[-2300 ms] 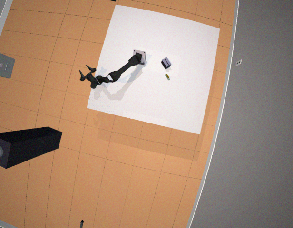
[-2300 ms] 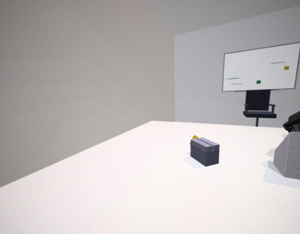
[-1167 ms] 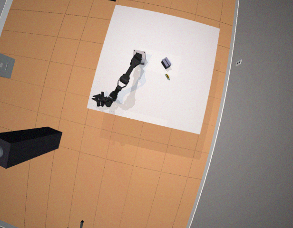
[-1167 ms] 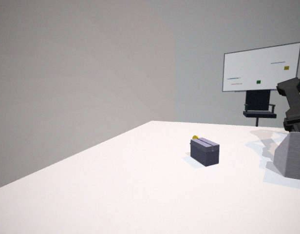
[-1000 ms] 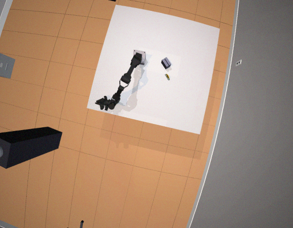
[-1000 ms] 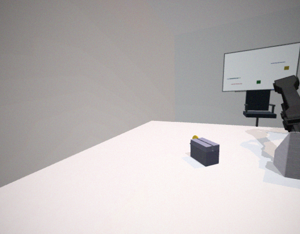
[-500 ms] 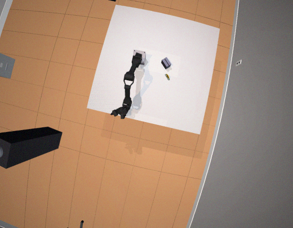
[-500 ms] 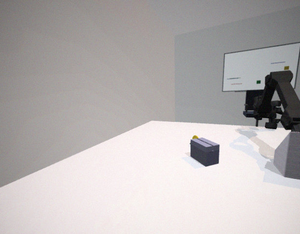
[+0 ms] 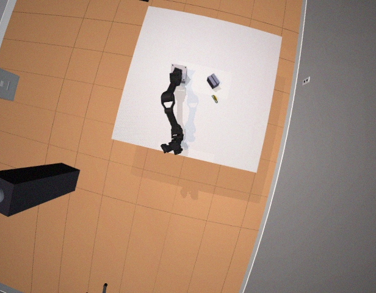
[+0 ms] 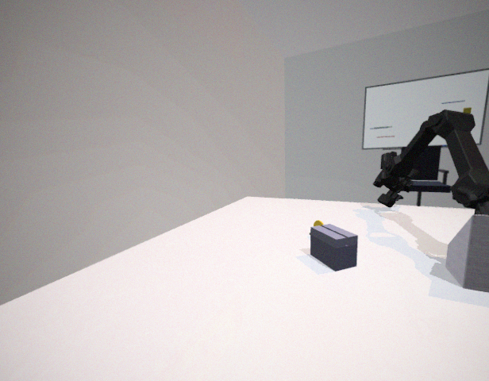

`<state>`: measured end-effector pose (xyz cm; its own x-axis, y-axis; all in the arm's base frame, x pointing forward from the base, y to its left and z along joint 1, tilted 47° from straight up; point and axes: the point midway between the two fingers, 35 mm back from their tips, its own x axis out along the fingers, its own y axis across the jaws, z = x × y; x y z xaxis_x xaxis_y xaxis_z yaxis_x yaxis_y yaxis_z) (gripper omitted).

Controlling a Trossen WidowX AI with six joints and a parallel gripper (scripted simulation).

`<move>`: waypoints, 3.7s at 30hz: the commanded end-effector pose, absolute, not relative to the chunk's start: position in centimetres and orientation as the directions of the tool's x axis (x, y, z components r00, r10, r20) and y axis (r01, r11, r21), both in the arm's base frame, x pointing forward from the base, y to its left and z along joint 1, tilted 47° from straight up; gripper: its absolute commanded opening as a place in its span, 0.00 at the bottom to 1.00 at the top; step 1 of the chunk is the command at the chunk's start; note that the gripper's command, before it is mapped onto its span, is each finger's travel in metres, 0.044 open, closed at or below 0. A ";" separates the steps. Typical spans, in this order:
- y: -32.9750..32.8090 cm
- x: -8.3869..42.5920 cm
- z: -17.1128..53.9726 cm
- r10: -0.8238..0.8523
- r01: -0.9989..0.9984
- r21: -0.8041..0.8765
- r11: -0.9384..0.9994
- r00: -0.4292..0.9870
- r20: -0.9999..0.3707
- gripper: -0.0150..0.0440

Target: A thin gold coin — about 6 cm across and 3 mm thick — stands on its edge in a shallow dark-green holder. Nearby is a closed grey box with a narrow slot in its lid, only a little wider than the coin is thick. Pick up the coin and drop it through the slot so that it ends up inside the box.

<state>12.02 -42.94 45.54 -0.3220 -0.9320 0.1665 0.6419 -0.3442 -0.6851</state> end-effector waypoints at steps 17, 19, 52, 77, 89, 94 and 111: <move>-31.1 34.8 32.1 -0.943 0.826 -0.466 0.315 0.218 -0.252 0.53; -30.2 35.6 31.3 -0.932 0.822 -0.456 0.341 0.233 -0.278 0.53; 1.8 34.8 13.6 -0.713 0.654 -0.475 0.589 0.143 -0.686 0.53; -2.6 35.8 9.4 -0.714 0.654 -0.475 0.588 0.144 -0.685 0.53; -4.0 36.1 8.0 -0.714 0.654 -0.475 0.588 0.144 -0.685 0.53; -4.7 36.2 7.5 -0.714 0.654 -0.475 0.588 0.145 -0.685 0.53; -6.3 36.4 6.1 -0.716 0.655 -0.477 0.587 0.145 -0.682 0.44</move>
